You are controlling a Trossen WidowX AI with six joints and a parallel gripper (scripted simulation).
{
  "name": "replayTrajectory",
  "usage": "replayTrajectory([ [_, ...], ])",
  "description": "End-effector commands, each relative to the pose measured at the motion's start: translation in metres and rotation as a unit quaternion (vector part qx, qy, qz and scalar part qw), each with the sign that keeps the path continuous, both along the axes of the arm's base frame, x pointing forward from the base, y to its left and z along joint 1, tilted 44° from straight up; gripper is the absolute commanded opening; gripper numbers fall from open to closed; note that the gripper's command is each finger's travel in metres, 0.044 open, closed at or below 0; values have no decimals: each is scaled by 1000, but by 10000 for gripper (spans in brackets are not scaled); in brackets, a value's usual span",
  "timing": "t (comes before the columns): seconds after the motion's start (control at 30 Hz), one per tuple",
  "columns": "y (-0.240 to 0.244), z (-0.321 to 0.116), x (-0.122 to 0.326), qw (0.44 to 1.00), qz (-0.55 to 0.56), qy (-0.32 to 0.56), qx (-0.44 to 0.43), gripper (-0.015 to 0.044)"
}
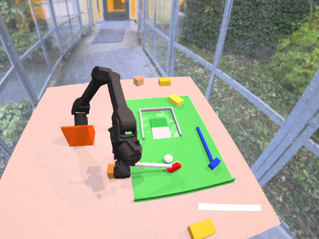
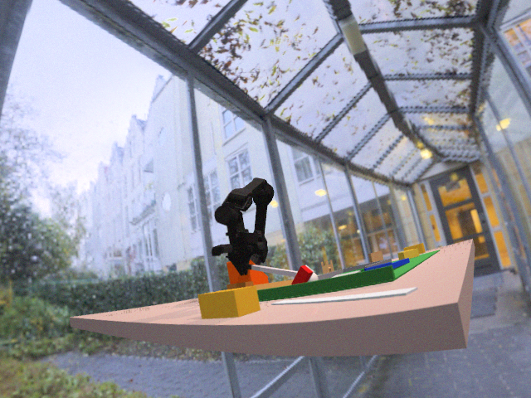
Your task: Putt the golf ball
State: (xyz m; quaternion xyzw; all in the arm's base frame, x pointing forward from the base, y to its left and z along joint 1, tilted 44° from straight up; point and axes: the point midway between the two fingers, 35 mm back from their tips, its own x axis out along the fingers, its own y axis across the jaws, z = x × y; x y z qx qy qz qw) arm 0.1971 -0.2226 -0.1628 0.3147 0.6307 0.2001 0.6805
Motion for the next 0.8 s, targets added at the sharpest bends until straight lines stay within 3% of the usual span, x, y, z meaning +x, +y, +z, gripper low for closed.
replayTrajectory([
  [0.0, 26, 30, 12, 1000, 3, -6, -1, 0],
  [0.23, 81, 72, 12, 1000, 4, -7, 2, 0],
  [0.77, 39, 116, 4, 1000, 4, -6, 2, 0],
])
